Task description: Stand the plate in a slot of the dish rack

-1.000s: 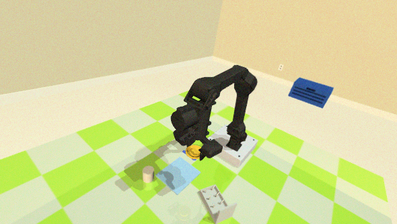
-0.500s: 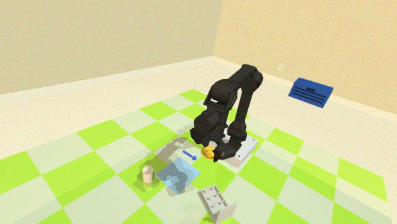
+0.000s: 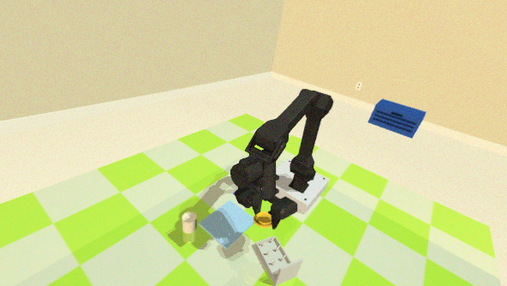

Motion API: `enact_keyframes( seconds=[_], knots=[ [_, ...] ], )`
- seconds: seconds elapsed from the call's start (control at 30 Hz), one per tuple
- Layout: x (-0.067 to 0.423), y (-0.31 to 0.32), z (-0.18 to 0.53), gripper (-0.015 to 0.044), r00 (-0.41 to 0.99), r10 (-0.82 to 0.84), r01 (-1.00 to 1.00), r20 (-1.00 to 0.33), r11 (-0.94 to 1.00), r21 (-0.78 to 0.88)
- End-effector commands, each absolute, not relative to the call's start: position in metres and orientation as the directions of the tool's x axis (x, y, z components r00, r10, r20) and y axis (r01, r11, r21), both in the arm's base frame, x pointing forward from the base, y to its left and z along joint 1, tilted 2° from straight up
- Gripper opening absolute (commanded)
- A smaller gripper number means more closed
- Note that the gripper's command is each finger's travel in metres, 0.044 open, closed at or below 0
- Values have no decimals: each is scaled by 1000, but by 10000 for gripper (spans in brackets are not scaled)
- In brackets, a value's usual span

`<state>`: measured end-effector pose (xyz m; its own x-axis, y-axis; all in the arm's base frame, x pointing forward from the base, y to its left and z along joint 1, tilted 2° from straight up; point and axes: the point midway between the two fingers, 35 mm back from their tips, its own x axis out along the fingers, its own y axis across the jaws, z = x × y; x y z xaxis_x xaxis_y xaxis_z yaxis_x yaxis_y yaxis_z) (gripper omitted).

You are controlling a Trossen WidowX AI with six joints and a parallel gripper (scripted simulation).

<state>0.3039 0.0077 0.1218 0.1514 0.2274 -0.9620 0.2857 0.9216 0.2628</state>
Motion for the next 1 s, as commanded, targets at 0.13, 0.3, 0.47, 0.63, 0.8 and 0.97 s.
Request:
enact_keyframes(
  seconds=[0.13,0.3,0.47,0.63,0.8,0.97],
  knots=[
    [323,13,94,0,240,390,102,-889,900,423],
    [331,15,81,0,292,472,-16,-832,872,489],
    [337,16,70,0,342,546,-140,-765,835,533],
    [339,17,62,0,388,612,-267,-690,791,551],
    [339,17,55,0,429,669,-392,-607,743,542],
    [336,16,50,0,463,719,-511,-518,694,507]
  ],
)
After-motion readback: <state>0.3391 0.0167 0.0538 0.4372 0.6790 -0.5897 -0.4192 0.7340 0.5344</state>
